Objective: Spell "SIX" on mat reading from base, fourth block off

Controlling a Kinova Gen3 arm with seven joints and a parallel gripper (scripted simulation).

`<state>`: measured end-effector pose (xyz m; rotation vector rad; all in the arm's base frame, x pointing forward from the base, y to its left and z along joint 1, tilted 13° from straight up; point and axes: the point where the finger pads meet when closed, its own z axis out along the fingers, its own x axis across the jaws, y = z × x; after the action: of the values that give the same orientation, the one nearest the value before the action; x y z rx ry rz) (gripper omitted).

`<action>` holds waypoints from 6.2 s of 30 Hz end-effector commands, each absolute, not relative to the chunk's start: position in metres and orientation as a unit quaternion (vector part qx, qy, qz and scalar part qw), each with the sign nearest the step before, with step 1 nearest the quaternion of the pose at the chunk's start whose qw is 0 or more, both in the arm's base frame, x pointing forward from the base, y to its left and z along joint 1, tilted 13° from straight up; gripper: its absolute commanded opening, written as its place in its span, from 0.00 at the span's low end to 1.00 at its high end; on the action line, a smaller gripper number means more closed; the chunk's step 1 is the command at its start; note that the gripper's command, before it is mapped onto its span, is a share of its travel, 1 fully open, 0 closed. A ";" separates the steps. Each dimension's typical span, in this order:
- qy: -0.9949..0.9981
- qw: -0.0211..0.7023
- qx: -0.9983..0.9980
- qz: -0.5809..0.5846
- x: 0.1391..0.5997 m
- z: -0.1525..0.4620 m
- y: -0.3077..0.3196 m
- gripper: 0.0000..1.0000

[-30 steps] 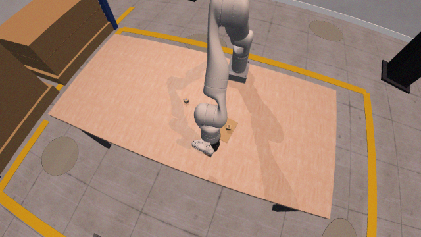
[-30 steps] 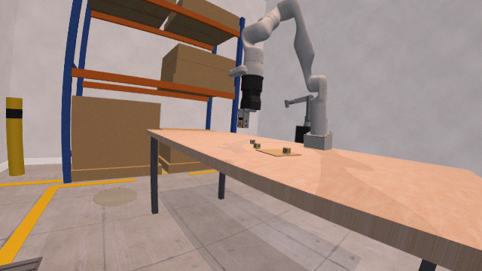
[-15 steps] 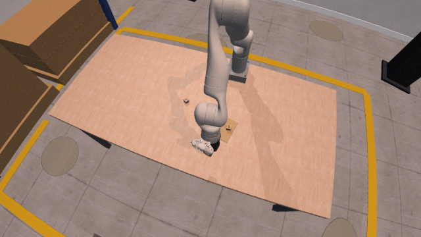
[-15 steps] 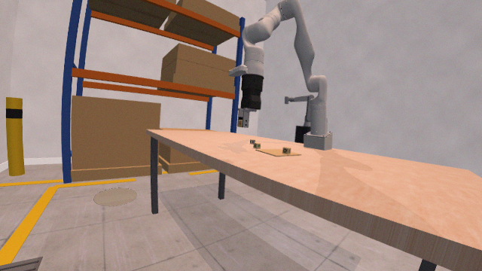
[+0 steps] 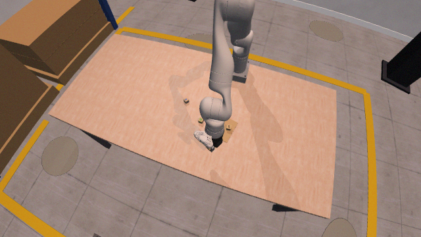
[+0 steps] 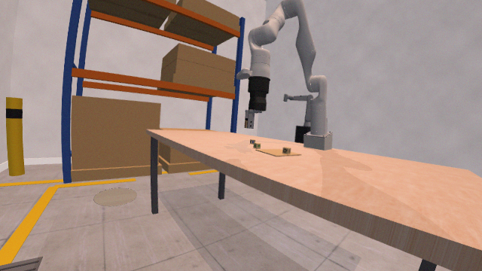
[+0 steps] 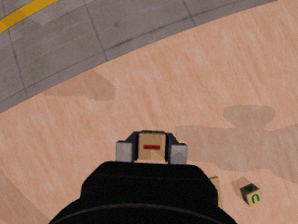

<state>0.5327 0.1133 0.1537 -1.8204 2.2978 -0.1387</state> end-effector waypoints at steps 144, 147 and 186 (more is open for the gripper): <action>0.986 0.114 -0.119 0.017 0.387 0.029 0.094 0.49; 0.986 0.114 -0.119 0.017 0.387 0.029 0.094 0.49; 0.986 0.114 -0.119 0.017 0.388 0.027 0.095 0.49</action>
<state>0.3878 0.0949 0.0275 -0.3482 2.8916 0.0487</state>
